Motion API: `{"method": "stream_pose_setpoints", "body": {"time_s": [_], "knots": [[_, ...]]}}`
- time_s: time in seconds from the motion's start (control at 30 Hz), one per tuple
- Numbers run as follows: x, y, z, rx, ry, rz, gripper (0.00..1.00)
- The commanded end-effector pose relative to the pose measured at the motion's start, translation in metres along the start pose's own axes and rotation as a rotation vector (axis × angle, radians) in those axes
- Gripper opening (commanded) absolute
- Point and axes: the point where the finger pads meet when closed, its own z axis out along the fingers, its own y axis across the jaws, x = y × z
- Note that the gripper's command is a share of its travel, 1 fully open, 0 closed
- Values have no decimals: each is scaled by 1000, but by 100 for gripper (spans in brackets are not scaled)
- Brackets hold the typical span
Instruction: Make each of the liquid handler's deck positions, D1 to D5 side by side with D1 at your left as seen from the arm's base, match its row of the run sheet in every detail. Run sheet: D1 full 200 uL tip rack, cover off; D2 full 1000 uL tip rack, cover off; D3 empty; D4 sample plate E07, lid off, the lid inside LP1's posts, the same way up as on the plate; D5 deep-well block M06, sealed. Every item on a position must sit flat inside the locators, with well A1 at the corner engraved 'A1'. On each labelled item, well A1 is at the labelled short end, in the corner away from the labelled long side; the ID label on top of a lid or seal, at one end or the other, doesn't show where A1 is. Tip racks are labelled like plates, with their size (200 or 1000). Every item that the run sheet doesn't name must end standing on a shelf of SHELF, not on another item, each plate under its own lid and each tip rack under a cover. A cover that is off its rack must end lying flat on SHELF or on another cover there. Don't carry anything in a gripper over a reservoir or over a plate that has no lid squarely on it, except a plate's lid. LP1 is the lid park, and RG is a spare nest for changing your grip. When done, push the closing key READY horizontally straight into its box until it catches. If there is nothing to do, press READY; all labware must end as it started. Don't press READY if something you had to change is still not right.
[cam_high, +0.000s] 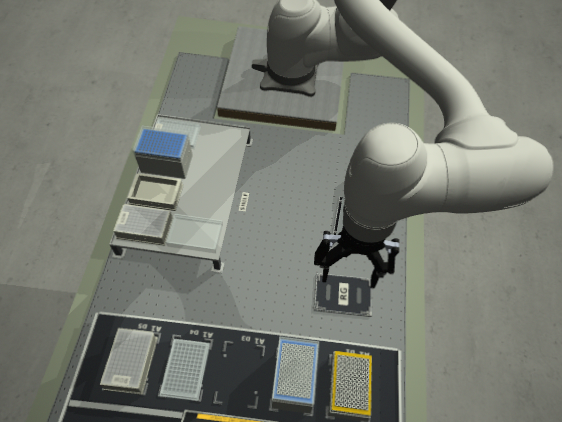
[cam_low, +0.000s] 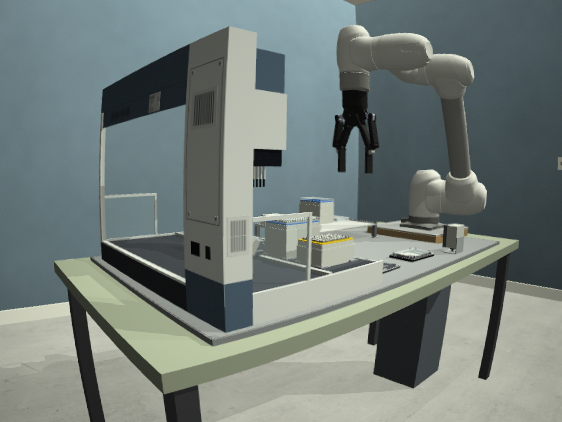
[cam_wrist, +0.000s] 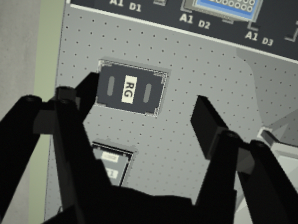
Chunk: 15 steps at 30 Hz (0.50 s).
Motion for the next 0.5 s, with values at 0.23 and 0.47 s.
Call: {"method": "stream_pose_setpoints", "body": {"time_s": [0.23, 0.47], "knots": [[-1, 39, -1, 1, 2, 0, 66], [-1, 62, -1, 1, 2, 0, 66]]}}
